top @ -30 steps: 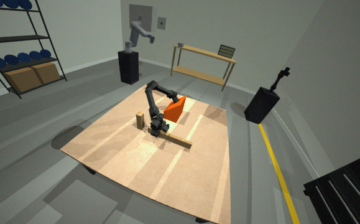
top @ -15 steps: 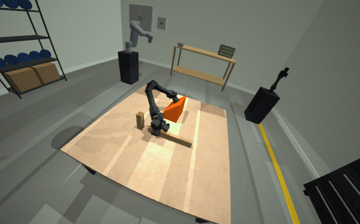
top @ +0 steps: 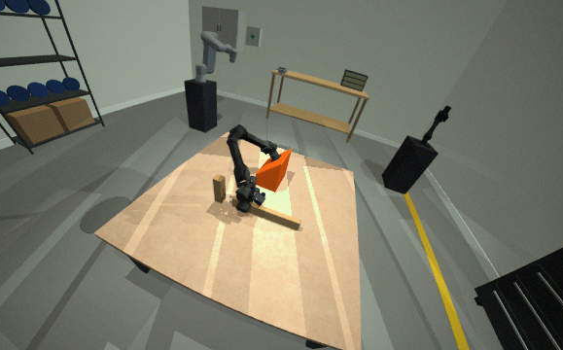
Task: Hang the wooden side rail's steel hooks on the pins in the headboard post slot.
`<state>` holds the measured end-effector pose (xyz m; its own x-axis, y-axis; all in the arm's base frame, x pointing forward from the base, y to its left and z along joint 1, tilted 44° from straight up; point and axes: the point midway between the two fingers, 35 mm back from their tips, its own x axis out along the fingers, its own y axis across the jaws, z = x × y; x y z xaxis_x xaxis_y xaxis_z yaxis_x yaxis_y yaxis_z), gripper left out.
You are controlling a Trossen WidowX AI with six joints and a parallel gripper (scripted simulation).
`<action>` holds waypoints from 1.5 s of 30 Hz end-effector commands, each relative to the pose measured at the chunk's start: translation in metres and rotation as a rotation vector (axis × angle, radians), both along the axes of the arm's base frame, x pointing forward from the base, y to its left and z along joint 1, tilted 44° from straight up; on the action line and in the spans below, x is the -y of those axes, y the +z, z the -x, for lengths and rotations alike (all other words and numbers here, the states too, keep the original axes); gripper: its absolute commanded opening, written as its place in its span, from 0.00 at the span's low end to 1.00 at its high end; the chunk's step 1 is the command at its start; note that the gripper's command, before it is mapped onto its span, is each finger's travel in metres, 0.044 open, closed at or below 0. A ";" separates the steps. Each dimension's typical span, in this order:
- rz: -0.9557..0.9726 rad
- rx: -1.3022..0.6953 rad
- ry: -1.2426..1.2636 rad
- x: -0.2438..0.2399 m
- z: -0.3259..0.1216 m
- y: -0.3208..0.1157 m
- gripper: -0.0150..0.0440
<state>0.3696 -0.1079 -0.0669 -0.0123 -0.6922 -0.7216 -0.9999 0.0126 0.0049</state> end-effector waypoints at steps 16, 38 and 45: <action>0.001 -0.019 0.011 -0.002 0.000 0.002 0.25; 0.001 -0.019 0.011 -0.004 -0.001 0.005 0.25; 0.001 -0.019 0.011 -0.005 -0.001 0.005 0.25</action>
<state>0.3669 -0.1076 -0.0641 -0.0308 -0.6942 -0.7191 -0.9995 0.0137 0.0295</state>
